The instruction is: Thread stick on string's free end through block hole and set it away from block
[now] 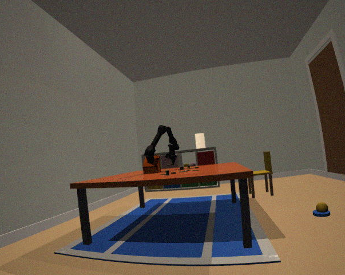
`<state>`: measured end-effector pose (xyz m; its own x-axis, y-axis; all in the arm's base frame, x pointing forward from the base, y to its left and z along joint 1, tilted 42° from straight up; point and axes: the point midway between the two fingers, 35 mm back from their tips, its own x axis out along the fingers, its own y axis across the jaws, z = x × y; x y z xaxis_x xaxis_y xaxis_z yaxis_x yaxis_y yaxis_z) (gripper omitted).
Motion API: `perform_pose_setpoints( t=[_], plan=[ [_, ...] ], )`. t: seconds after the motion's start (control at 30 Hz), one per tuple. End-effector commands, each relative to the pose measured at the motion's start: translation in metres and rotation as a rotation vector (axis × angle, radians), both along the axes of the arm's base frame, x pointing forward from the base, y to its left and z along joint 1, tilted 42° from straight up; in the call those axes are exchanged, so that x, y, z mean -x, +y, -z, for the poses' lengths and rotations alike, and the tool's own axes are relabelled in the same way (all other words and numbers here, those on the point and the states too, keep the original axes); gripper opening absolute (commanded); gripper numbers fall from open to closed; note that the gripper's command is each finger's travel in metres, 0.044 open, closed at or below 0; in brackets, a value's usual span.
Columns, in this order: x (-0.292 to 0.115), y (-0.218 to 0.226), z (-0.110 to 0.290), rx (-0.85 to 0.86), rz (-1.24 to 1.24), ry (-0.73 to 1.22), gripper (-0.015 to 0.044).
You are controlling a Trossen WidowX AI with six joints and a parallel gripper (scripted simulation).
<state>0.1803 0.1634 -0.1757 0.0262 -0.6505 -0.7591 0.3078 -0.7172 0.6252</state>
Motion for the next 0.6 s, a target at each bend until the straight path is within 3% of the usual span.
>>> perform_pose_setpoints(
  t=[0.0,0.57],
  plan=[
    [0.0,0.0,0.0,0.0,0.005,-0.004,0.0],
    [-0.012,0.004,0.002,-0.018,0.453,-0.388,0.0]
  ],
)
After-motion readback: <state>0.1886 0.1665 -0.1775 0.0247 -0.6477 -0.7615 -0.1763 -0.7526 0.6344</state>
